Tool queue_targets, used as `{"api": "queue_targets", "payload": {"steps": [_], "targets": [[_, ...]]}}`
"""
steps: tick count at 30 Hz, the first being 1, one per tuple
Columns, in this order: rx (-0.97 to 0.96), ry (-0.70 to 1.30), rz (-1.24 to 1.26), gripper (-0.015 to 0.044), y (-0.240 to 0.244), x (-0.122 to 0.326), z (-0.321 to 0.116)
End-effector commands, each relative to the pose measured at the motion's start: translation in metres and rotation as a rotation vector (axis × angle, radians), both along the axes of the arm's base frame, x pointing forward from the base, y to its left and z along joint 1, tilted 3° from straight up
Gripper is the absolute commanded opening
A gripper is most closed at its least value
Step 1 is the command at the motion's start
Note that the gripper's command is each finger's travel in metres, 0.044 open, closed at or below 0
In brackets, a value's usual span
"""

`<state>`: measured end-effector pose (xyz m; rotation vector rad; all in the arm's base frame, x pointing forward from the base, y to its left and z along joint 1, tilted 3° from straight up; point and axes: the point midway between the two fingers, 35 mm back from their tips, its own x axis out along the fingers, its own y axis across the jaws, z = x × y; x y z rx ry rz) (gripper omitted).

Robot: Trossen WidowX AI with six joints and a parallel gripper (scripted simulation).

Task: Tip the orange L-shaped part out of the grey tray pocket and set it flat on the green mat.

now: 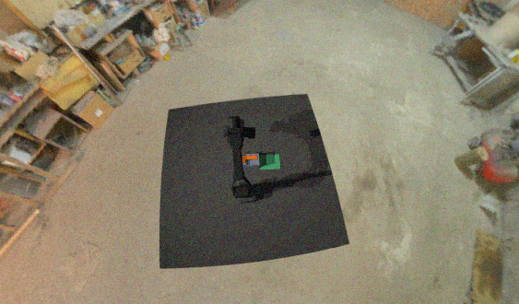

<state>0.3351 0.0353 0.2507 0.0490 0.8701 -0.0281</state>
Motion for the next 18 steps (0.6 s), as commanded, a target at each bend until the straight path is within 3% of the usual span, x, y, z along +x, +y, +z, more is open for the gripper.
{"api": "queue_targets", "payload": {"steps": [1, 7, 18], "targets": [[-0.007, 0.309, 0.064, 0.018, 0.015, -0.027, -0.072], [-0.017, 0.722, 0.117, 0.018, 0.026, -0.085, -0.142], [-0.017, 0.722, 0.117, 0.018, 0.026, -0.084, -0.149]]}}
